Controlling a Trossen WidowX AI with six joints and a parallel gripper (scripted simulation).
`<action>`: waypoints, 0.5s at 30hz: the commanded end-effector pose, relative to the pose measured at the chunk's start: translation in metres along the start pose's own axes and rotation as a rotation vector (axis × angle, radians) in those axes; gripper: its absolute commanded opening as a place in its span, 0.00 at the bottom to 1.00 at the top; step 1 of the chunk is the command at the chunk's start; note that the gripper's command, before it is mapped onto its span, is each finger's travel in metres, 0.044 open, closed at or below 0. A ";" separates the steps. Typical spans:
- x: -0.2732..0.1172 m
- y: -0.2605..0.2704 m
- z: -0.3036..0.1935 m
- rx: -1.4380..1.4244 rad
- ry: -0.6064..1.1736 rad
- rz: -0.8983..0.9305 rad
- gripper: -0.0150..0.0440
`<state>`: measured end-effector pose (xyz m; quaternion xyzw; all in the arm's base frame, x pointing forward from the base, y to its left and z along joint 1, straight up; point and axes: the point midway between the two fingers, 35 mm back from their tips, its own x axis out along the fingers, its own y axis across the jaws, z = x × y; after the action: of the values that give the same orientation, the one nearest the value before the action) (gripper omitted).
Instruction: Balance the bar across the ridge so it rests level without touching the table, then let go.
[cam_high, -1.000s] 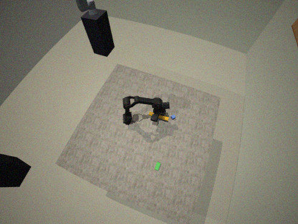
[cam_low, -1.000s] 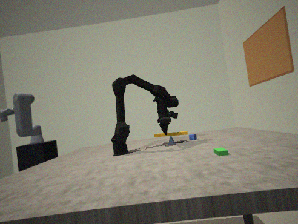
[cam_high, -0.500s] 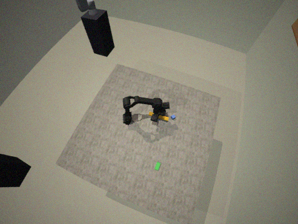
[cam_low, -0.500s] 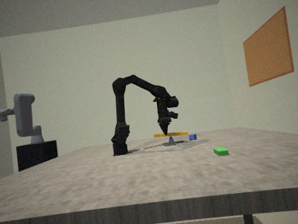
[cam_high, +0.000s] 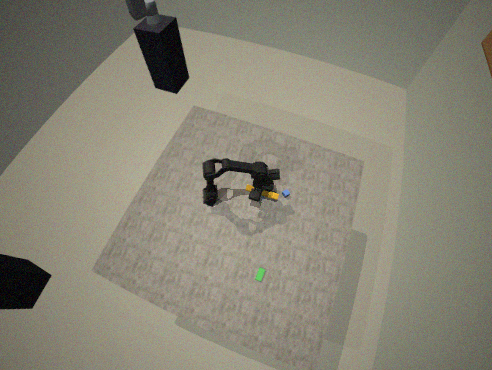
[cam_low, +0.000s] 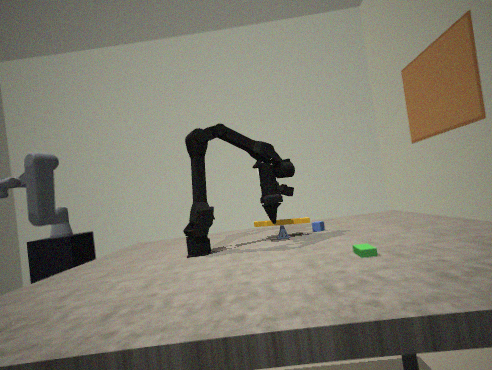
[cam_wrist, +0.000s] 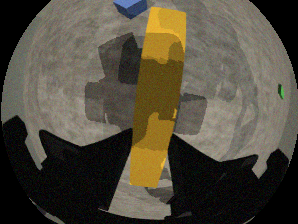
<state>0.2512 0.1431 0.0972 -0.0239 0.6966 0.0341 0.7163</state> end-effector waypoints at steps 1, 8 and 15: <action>0.001 0.000 0.000 0.004 0.000 0.000 0.25; 0.002 0.000 0.000 0.004 0.000 0.000 0.25; 0.002 0.000 0.000 0.004 0.000 0.000 0.25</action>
<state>0.2510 0.1431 0.0963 -0.0239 0.6965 0.0340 0.7164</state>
